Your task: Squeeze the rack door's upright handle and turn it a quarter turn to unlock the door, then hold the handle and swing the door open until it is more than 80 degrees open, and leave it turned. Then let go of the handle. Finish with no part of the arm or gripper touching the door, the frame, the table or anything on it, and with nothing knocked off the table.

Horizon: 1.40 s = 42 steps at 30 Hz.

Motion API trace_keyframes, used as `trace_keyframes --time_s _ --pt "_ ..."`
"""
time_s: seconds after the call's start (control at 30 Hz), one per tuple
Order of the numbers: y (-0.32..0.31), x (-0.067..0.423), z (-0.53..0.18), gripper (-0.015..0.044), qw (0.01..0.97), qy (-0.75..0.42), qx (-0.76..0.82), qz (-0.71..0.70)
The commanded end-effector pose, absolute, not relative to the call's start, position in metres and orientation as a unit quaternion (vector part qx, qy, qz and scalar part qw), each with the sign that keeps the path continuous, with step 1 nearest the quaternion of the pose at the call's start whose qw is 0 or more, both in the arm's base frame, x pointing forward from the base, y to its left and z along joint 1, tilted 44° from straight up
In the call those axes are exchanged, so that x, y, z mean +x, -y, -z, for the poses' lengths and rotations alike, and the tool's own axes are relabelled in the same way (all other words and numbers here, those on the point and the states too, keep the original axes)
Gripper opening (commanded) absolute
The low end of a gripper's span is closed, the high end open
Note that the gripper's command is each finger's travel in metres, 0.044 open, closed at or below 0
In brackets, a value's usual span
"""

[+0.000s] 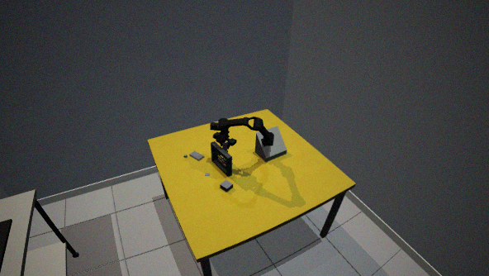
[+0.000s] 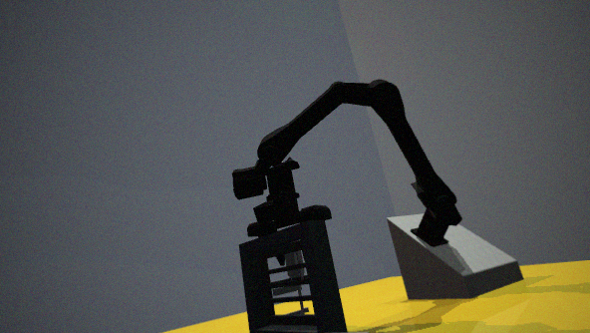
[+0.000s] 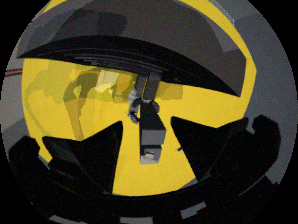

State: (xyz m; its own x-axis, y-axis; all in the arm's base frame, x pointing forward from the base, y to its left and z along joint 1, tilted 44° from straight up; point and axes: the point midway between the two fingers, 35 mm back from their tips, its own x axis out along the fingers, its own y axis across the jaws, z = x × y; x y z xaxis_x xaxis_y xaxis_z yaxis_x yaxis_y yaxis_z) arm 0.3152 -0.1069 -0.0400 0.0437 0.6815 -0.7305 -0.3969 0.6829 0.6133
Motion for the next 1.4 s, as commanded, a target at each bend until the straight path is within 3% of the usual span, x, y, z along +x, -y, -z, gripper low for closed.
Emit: trace_keyframes --time_s 0.0,0.4,0.83,1.0,1.23,1.37 --pt "0.1064 0.3151 0.0397 0.0287 0.720 -0.543 0.064 -0.427" --pt "0.1063 0.3151 0.0397 0.0287 0.707 -0.394 -0.150 -0.568" --pt "0.1063 0.3150 0.0397 0.0287 0.625 -0.197 -0.363 -0.662" --pt "0.1063 0.3150 0.0397 0.0287 0.619 -0.186 -0.373 -0.666" --pt "0.1063 0.3150 0.0397 0.0103 0.619 -0.186 -0.373 -0.666" --pt "0.1063 0.3150 0.0397 0.0077 0.619 -0.186 -0.373 -0.666"
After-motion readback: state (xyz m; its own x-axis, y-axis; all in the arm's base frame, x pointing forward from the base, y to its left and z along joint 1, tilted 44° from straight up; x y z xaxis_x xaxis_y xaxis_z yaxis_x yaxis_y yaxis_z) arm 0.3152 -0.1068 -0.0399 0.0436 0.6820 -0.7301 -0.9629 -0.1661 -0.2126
